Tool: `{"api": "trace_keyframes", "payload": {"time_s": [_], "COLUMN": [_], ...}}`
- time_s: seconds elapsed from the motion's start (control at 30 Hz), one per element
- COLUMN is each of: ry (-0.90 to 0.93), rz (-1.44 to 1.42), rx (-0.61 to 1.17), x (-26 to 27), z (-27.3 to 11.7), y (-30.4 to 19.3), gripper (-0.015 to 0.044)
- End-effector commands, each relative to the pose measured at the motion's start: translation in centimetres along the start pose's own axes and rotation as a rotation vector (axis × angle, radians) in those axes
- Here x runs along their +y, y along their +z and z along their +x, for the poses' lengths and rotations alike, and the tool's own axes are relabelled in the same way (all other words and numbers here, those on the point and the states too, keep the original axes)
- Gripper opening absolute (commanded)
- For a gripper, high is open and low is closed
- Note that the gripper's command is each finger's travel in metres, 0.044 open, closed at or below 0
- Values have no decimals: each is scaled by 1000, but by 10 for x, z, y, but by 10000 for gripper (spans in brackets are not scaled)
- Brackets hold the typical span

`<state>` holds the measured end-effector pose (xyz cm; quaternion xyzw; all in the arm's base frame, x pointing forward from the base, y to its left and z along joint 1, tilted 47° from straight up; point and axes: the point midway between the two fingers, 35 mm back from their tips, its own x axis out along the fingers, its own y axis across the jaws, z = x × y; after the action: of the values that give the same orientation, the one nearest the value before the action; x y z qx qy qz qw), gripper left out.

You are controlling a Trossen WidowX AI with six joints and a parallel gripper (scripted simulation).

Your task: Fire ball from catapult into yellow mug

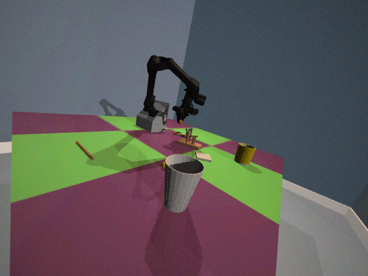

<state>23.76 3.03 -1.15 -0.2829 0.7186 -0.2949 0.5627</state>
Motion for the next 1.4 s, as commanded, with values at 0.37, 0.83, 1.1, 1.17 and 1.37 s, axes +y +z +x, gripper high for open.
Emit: {"api": "trace_keyframes", "payload": {"time_s": [0.37, 0.83, 1.1, 1.17, 1.37], "ry": [-8, -9, -5, -5, -5], "rz": [-159, -159, -152, -152, -152], "rx": [170, 170, 173, 173, 173], "x": [-35, -35, -34, -34, -34], "z": [20, 41, 46, 46, 46], "y": [26, 30, 30, 30, 30], "gripper": [0, 0, 0, 0, 105]}}
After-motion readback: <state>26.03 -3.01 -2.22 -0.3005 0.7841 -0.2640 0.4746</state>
